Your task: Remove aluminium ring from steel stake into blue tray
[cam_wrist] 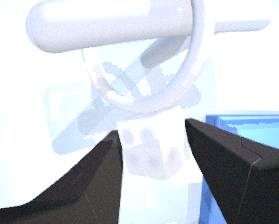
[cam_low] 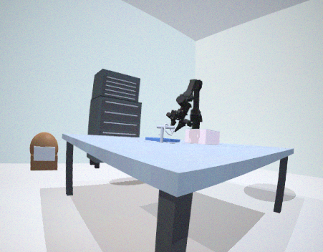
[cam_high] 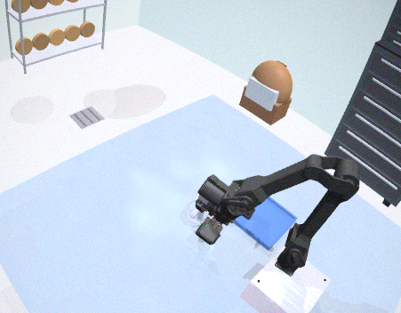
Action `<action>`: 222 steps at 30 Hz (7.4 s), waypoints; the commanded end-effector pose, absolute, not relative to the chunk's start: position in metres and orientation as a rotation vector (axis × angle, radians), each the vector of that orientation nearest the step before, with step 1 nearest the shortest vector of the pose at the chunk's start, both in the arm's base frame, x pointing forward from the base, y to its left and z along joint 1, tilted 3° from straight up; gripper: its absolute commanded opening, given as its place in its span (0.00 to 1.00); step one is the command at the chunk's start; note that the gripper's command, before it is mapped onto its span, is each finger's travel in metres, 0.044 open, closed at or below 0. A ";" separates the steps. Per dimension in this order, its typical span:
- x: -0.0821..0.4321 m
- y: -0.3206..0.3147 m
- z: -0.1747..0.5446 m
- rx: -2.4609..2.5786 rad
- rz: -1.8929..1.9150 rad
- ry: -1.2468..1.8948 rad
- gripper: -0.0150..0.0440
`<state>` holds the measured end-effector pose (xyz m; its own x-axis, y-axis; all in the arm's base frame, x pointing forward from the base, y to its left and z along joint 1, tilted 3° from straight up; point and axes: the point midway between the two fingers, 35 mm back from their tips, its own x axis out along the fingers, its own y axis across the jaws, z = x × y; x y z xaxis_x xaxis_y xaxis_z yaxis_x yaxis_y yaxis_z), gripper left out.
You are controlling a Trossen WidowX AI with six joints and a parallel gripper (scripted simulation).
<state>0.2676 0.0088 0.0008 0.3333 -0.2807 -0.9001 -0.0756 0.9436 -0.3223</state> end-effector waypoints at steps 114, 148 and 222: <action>0.263 0.074 0.057 -0.326 -0.138 1.222 0.25; 0.289 0.080 0.083 -0.325 -0.138 1.220 0.25; 0.336 0.060 0.087 0.194 -0.427 1.031 0.25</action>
<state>0.3389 0.0634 0.0834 0.4204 -0.2600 -0.8693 0.3715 0.9234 -0.0965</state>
